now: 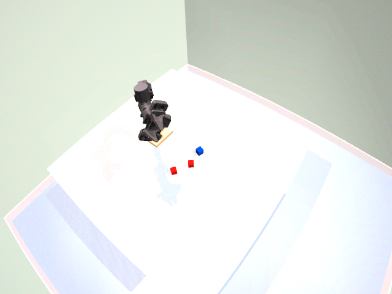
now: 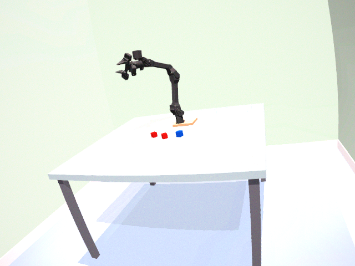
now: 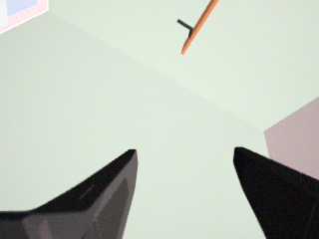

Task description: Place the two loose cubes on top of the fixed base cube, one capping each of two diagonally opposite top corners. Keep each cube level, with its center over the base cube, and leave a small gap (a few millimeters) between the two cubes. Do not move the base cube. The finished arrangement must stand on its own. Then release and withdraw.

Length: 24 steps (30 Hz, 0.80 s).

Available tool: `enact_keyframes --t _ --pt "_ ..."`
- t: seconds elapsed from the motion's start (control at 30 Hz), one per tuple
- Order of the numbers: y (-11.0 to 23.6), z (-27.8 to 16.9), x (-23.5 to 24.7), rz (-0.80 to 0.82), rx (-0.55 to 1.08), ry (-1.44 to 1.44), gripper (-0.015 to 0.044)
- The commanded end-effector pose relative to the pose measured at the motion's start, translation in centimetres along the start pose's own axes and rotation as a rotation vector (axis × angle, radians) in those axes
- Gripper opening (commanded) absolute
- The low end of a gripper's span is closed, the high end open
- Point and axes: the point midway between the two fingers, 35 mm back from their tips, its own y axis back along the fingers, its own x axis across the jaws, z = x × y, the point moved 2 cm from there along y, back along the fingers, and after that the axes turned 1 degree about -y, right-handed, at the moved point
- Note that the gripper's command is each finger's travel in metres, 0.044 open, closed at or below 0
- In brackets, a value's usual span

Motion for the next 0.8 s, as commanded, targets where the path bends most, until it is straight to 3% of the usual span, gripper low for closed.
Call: enact_keyframes --t 0.0,0.37,0.77 --pt "-1.3 3.1 4.2 0.163 -0.09 -0.113 0.0265" --pt "-0.6 12.6 15.7 0.699 -0.286 -0.385 0.0265" --pt "6.8 20.6 24.7 1.35 -0.343 -0.523 0.0265"
